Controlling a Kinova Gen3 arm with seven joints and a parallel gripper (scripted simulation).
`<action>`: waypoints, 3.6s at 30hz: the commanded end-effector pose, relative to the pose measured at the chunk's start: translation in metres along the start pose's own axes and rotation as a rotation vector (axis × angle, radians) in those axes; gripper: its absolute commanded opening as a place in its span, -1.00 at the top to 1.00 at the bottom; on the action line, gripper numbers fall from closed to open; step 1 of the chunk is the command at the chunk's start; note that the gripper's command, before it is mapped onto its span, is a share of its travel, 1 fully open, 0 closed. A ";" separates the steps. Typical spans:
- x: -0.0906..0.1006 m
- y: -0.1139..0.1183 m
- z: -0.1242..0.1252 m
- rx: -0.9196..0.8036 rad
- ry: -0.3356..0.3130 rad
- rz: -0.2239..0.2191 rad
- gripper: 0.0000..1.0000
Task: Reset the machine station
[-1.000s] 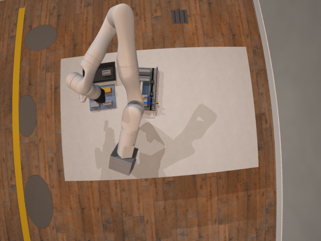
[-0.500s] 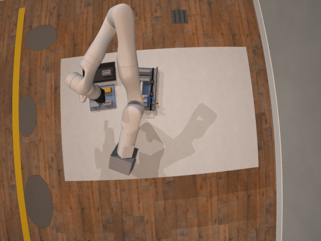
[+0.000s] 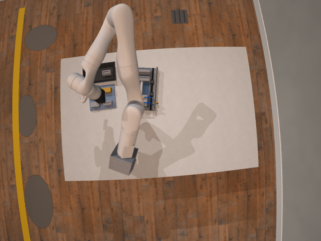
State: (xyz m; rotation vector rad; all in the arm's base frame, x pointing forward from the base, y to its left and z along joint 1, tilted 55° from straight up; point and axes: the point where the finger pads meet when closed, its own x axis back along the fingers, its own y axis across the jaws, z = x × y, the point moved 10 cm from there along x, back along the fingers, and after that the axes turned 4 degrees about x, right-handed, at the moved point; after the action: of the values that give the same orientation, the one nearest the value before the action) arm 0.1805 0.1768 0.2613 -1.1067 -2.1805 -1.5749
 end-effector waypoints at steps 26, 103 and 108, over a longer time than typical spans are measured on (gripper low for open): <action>-0.090 -0.001 -0.001 0.002 -0.007 0.001 -1.00; -0.127 -0.002 -0.001 0.002 -0.008 0.002 -1.00; -0.128 -0.002 -0.001 0.002 -0.009 0.002 -1.00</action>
State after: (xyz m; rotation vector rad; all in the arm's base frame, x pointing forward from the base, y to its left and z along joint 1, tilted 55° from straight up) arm 0.2669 0.1200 0.1864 -1.1168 -2.1852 -1.5698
